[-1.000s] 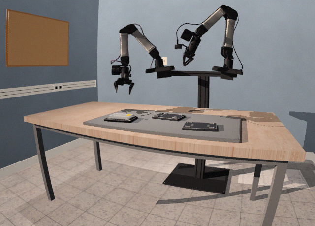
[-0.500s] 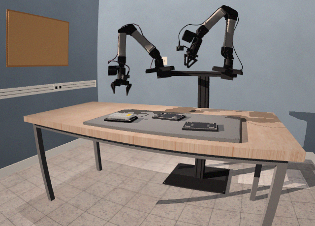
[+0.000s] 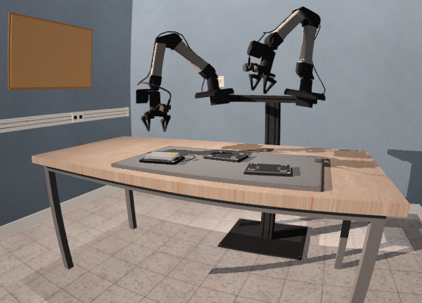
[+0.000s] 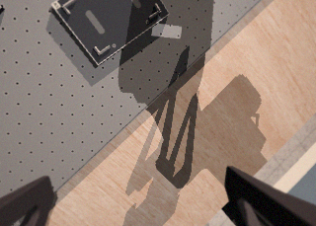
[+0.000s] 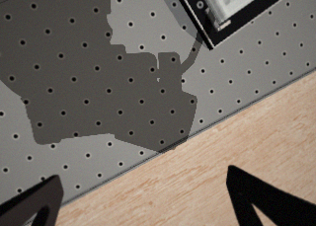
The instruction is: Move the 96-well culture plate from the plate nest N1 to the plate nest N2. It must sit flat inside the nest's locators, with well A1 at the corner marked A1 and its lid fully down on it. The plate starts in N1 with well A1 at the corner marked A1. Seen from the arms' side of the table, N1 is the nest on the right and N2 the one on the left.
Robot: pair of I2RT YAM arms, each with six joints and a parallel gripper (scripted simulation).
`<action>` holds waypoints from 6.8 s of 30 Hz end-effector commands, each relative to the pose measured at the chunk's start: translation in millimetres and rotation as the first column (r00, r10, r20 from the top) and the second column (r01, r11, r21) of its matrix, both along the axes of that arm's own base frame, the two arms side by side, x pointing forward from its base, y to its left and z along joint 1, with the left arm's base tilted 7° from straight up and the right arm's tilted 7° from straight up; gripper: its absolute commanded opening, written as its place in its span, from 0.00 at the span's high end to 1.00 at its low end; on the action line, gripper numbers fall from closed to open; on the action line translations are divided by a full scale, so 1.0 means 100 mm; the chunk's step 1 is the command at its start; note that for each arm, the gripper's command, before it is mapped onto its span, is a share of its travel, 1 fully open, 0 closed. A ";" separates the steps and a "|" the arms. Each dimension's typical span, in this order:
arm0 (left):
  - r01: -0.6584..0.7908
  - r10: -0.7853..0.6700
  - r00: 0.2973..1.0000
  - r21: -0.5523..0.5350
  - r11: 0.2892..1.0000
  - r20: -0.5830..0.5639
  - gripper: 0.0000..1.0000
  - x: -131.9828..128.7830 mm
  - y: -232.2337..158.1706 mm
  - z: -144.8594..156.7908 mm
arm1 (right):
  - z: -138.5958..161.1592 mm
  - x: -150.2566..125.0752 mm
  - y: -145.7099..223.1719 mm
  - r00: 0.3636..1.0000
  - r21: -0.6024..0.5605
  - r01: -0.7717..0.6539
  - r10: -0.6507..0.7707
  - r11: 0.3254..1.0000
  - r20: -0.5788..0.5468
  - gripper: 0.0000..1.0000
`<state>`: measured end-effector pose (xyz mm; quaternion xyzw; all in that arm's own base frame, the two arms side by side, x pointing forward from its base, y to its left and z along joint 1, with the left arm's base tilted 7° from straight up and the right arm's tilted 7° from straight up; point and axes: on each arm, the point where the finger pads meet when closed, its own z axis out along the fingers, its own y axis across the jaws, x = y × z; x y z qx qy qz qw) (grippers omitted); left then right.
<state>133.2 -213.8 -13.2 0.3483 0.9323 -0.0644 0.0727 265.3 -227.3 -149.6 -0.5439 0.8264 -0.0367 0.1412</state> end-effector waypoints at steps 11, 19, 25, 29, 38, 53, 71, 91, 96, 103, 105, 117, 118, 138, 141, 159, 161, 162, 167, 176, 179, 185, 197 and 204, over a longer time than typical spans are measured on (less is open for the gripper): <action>-0.402 0.407 0.914 0.140 0.905 -0.003 0.00 0.38 0.50 -0.06 | -0.13 0.51 0.26 0.980 -0.049 -0.160 0.152 0.986 -0.131 0.00; -0.585 0.596 0.803 0.214 0.782 0.012 0.00 0.57 0.80 -0.12 | -0.17 0.80 0.44 0.961 -0.079 -0.235 0.219 0.969 -0.169 0.00; -0.629 0.640 0.768 0.220 0.746 0.024 0.00 0.77 1.03 -0.18 | -0.19 1.03 0.63 0.927 -0.120 -0.336 0.305 0.934 -0.219 0.00; -0.625 0.640 0.768 0.239 0.743 0.018 0.00 0.75 1.16 -0.23 | -0.20 1.11 0.70 0.903 -0.139 -0.395 0.355 0.908 -0.242 0.00; -0.629 0.640 0.768 0.218 0.746 0.026 0.00 1.08 1.49 -0.26 | -0.22 1.41 1.03 0.875 -0.170 -0.452 0.398 0.876 -0.277 0.00; -0.628 0.640 0.768 0.214 0.748 0.018 0.00 1.39 1.97 -0.36 | -0.07 1.72 1.24 0.857 -0.226 -0.495 0.430 0.839 -0.283 0.00; -0.626 0.639 0.769 0.224 0.747 0.018 0.00 1.33 1.97 -0.34 | -0.45 1.71 1.25 0.848 -0.213 -0.510 0.445 0.833 -0.288 0.00; -0.626 0.639 0.769 0.224 0.747 0.018 0.00 1.33 1.97 -0.34 | -0.75 1.73 1.21 0.846 -0.212 -0.512 0.447 0.832 -0.289 0.00; -0.626 0.639 0.769 0.224 0.747 0.018 0.00 1.33 1.97 -0.34 | -0.81 1.73 1.21 0.846 -0.211 -0.514 0.449 0.832 -0.288 0.00; -0.626 0.639 0.769 0.224 0.747 0.018 0.00 1.33 1.97 -0.34 | -0.91 1.74 1.19 0.846 -0.211 -0.513 0.448 0.832 -0.289 0.00; -0.626 0.639 0.769 0.224 0.747 0.018 0.00 1.33 1.97 -0.34 | -0.95 1.73 1.19 0.846 -0.211 -0.513 0.448 0.832 -0.289 0.00; -0.626 0.639 0.769 0.224 0.747 0.018 0.00 1.33 1.97 -0.34 | -1.03 1.68 1.20 0.843 -0.204 -0.516 0.450 0.832 -0.296 0.00; -0.626 0.639 0.769 0.224 0.747 0.018 0.00 1.33 1.97 -0.34 | -1.02 1.67 1.20 0.842 -0.203 -0.516 0.450 0.832 -0.297 0.00; -0.626 0.639 0.769 0.224 0.747 0.018 0.00 1.33 1.97 -0.34 | -0.86 1.73 1.18 0.849 -0.218 -0.511 0.448 0.832 -0.281 0.00; -0.626 0.639 0.769 0.224 0.747 0.018 0.00 1.33 1.97 -0.34 | -0.87 1.72 1.18 0.849 -0.217 -0.511 0.447 0.832 -0.282 0.00; -0.626 0.639 0.769 0.224 0.747 0.018 0.00 1.33 1.97 -0.34 | -0.88 1.70 1.18 0.848 -0.215 -0.511 0.447 0.833 -0.284 0.00; -0.626 0.639 0.769 0.224 0.747 0.018 0.00 1.33 1.97 -0.34 | -0.88 1.69 1.18 0.848 -0.215 -0.510 0.447 0.833 -0.284 0.00; -0.626 0.639 0.769 0.224 0.747 0.018 0.00 1.33 1.97 -0.34 | -0.90 1.68 1.18 0.846 -0.210 -0.512 0.447 0.833 -0.289 1.00; -0.626 0.639 0.769 0.224 0.747 0.018 0.00 1.33 1.97 -0.34 | -1.01 1.56 1.21 0.836 -0.188 -0.518 0.447 0.835 -0.317 1.00; -0.626 0.639 0.769 0.224 0.747 0.018 0.00 1.33 1.97 -0.34 | -1.01 1.56 1.21 0.836 -0.188 -0.518 0.447 0.835 -0.317 1.00; -0.626 0.639 0.769 0.224 0.747 0.018 0.00 1.33 1.97 -0.34 | -1.01 1.56 1.21 0.836 -0.188 -0.518 0.447 0.835 -0.317 1.00; -0.626 0.639 0.769 0.224 0.747 0.018 0.00 1.33 1.97 -0.34 | -1.01 1.56 1.21 0.836 -0.188 -0.518 0.447 0.835 -0.317 1.00; -0.626 0.639 0.769 0.224 0.747 0.018 0.00 1.33 1.97 -0.34 | -0.79 1.73 1.18 0.851 -0.222 -0.508 0.445 0.832 -0.280 1.00; -0.626 0.639 0.769 0.224 0.747 0.018 0.00 1.33 1.97 -0.34 | -0.70 1.73 1.21 0.850 -0.223 -0.509 0.445 0.831 -0.281 1.00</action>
